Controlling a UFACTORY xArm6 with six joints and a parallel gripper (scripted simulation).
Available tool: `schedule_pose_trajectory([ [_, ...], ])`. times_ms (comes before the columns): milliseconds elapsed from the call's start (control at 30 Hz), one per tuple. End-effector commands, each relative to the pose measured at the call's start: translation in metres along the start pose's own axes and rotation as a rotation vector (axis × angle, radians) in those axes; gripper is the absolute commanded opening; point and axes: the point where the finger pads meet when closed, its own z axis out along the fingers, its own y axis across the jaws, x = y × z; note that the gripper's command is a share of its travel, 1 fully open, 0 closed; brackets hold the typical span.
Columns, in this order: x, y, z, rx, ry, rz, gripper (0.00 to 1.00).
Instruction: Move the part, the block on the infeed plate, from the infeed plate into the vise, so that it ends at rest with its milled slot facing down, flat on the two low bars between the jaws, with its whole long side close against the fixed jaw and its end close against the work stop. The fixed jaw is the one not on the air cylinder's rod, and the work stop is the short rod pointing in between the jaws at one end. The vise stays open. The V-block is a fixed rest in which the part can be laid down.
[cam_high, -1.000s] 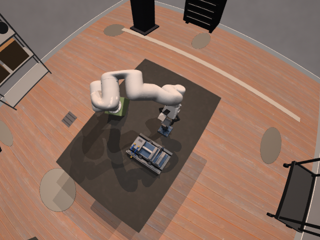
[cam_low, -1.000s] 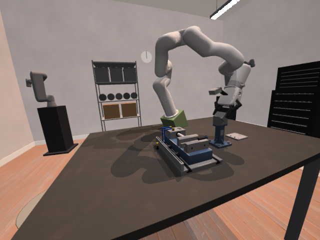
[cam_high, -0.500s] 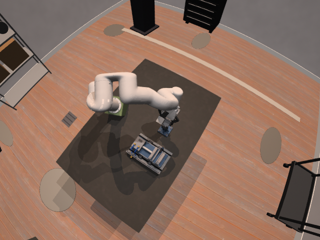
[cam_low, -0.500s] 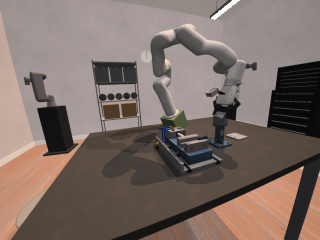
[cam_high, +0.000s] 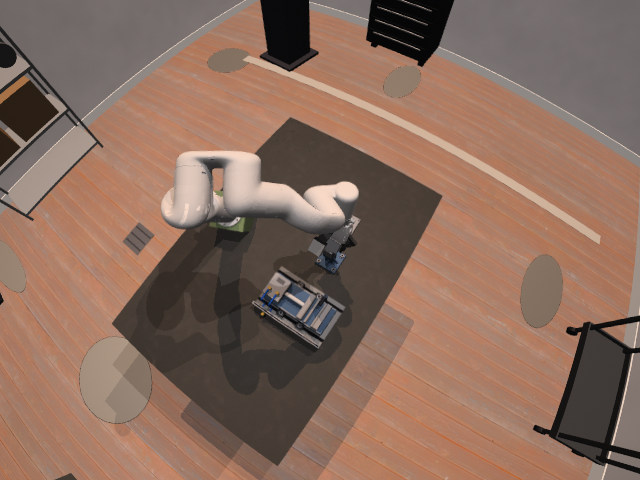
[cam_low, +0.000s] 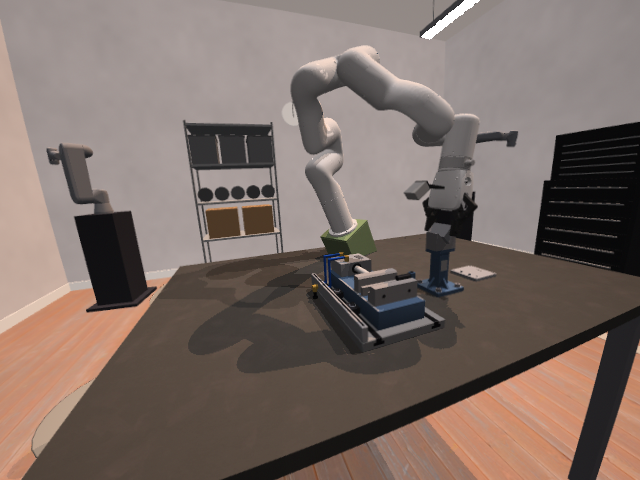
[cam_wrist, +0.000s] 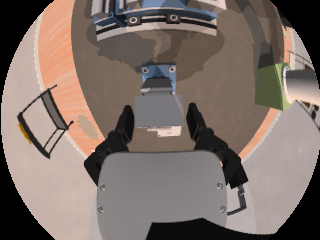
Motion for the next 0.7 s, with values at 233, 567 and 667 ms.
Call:
schedule_pose_trajectory([
  [233, 0.0019, -0.0012, -0.0011, 0.003, -0.180, 0.000, 0.89],
  [567, 0.0033, -0.0011, -0.0007, 0.002, -0.311, 0.000, 0.89],
  [667, 0.0038, -0.0011, -0.0005, 0.002, -0.354, 0.000, 0.89],
])
